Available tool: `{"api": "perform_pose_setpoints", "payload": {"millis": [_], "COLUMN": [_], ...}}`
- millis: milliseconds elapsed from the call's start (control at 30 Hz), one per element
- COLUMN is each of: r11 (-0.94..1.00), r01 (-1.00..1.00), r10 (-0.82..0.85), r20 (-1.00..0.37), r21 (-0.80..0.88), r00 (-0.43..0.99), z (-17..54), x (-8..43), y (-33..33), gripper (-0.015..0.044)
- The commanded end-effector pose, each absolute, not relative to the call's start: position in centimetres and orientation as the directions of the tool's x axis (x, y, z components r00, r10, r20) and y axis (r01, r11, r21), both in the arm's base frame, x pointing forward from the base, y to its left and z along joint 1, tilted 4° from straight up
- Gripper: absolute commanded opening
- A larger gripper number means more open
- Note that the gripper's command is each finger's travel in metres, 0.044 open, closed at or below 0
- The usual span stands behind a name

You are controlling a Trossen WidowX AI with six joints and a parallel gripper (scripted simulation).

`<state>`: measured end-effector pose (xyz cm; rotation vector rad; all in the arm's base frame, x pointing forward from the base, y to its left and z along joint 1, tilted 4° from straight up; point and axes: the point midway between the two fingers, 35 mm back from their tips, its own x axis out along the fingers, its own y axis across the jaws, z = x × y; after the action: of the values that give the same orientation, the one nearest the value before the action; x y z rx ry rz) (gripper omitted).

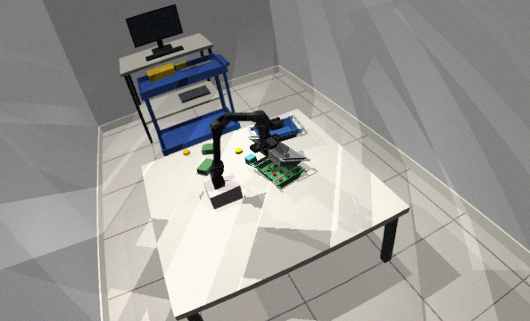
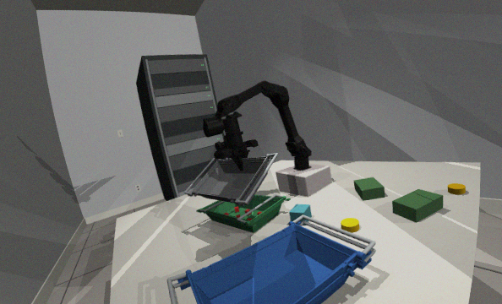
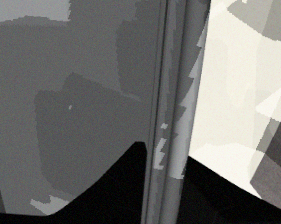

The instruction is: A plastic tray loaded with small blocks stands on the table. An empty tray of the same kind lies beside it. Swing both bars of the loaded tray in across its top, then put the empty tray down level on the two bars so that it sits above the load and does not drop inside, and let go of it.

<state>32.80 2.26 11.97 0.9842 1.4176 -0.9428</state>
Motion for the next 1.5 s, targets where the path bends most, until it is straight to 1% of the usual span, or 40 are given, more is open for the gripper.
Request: {"api": "perform_pose_setpoints", "payload": {"millis": [0, 900, 1467], "r11": [0.330, 0.330, 0.330], "r01": [0.944, 0.944, 0.944], "r10": [0.062, 0.062, 0.062], "r20": [-0.998, -0.998, -0.998], "r21": [0.007, 0.007, 0.007], "r00": [-0.015, -0.015, -0.015], "z": [12.5, 12.4, 9.9], "x": [32.9, 33.0, 32.8], "y": [2.3, 2.4, 2.5], "gripper": [0.0000, 0.0000, 0.0000]}}
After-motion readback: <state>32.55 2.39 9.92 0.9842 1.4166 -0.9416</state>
